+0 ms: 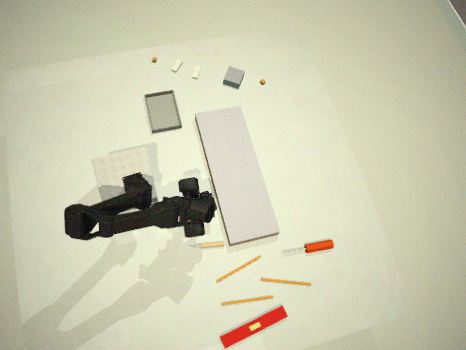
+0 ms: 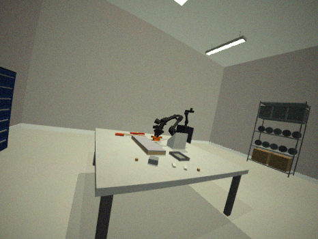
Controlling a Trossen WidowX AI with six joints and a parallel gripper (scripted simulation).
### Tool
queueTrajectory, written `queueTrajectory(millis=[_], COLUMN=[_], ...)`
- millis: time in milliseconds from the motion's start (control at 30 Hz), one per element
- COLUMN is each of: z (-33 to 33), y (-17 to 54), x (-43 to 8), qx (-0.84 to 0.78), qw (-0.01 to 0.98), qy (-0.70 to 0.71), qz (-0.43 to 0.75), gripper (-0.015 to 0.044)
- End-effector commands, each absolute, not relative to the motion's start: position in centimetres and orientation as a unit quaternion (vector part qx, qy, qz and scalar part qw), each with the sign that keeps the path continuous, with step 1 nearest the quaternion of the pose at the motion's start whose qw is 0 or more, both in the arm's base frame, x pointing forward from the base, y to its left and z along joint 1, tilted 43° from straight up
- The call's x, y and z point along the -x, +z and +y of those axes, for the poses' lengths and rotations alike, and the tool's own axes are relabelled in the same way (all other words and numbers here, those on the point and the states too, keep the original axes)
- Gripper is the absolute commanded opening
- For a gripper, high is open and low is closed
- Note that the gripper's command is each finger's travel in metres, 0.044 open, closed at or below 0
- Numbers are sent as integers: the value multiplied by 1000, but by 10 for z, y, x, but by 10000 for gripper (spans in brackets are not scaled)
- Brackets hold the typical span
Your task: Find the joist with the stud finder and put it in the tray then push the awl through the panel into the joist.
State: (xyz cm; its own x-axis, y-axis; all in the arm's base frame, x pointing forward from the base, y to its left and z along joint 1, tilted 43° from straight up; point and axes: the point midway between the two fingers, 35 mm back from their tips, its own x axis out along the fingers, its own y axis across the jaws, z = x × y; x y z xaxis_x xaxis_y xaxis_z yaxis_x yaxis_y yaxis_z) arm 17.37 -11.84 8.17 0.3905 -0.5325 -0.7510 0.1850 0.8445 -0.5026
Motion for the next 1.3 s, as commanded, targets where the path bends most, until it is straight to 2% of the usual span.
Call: queueTrajectory(millis=[0,1267], z=[-119,-122], y=[87,90], x=[-177,-176], qx=[166,112], qw=[823,840], qy=[-213,-174], qz=[500,502], gripper=[0,0])
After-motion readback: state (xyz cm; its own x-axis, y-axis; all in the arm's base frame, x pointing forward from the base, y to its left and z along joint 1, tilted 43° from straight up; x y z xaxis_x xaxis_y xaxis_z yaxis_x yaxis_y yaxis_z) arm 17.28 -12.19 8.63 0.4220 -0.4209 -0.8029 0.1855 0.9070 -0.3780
